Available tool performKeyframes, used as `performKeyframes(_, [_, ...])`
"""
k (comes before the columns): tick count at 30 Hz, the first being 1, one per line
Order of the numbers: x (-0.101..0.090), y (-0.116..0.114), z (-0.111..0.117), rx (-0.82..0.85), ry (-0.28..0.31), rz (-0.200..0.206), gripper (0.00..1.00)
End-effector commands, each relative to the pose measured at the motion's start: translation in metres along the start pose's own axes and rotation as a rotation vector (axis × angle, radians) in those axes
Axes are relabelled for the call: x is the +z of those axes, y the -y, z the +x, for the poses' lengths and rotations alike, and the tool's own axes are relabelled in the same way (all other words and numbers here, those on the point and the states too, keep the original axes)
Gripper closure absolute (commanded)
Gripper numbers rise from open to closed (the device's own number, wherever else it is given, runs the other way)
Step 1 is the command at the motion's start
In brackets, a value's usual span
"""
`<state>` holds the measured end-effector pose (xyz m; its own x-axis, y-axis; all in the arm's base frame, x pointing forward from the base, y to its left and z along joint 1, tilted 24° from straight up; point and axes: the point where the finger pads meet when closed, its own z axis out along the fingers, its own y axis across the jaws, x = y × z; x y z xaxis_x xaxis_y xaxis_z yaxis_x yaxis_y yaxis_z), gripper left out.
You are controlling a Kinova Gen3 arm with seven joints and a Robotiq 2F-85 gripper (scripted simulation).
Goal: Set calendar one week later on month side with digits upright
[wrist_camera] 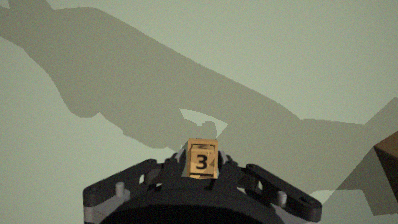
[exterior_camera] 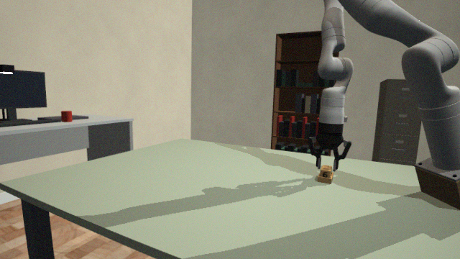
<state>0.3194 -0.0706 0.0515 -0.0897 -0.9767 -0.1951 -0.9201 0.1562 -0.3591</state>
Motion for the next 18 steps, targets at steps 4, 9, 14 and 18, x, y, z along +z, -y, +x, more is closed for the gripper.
performKeyframes(4, [0.0071, -0.0006, -0.0023, 0.009, 0.005, -0.001, 0.54])
performKeyframes(9, [0.0073, -0.0006, -0.0023, 0.009, 0.005, -0.001, 0.54])
performKeyframes(14, [0.0073, -0.0006, -0.0023, 0.009, 0.005, -0.001, 0.54])
performKeyframes(18, [0.0073, -0.0006, -0.0023, 0.009, 0.005, -0.001, 0.54])
